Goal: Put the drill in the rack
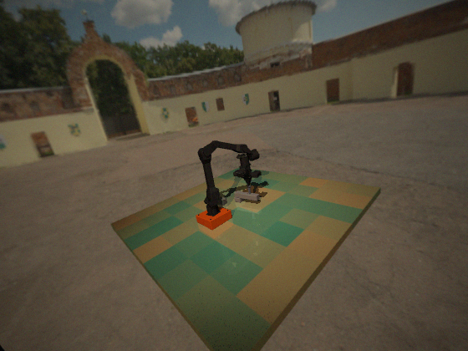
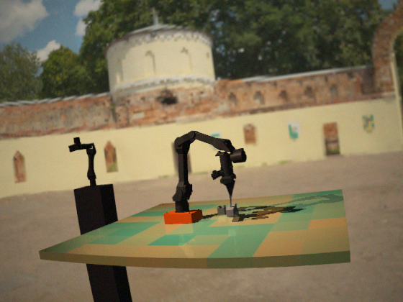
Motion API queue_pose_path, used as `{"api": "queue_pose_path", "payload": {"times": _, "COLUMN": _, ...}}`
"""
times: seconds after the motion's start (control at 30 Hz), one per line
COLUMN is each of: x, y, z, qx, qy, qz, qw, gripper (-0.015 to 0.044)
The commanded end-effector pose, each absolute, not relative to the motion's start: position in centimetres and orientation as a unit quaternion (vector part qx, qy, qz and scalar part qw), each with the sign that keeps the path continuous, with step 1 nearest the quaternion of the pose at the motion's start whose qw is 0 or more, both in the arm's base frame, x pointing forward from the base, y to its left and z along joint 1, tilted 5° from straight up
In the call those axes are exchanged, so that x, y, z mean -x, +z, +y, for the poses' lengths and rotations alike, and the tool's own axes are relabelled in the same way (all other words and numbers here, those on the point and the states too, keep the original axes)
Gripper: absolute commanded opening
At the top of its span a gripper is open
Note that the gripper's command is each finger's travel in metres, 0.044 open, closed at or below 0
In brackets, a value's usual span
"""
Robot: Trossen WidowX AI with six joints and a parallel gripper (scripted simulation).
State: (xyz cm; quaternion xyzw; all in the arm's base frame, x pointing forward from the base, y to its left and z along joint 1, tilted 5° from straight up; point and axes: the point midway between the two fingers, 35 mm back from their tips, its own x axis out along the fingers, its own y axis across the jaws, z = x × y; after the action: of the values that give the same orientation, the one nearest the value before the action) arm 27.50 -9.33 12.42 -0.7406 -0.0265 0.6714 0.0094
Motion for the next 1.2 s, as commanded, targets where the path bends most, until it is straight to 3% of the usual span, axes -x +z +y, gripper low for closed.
{"api": "queue_pose_path", "payload": {"times": 0.0, "x": -27.3, "y": 11.7, "z": -9.3, "qx": 0.735, "qy": 0.678, "qz": -0.026, "qw": 0.012, "gripper": 0.0}}
{"api": "queue_pose_path", "payload": {"times": 1.17, "x": -26.8, "y": 10.5, "z": -9.3, "qx": 0.734, "qy": 0.678, "qz": -0.026, "qw": 0.012, "gripper": 0.0}}
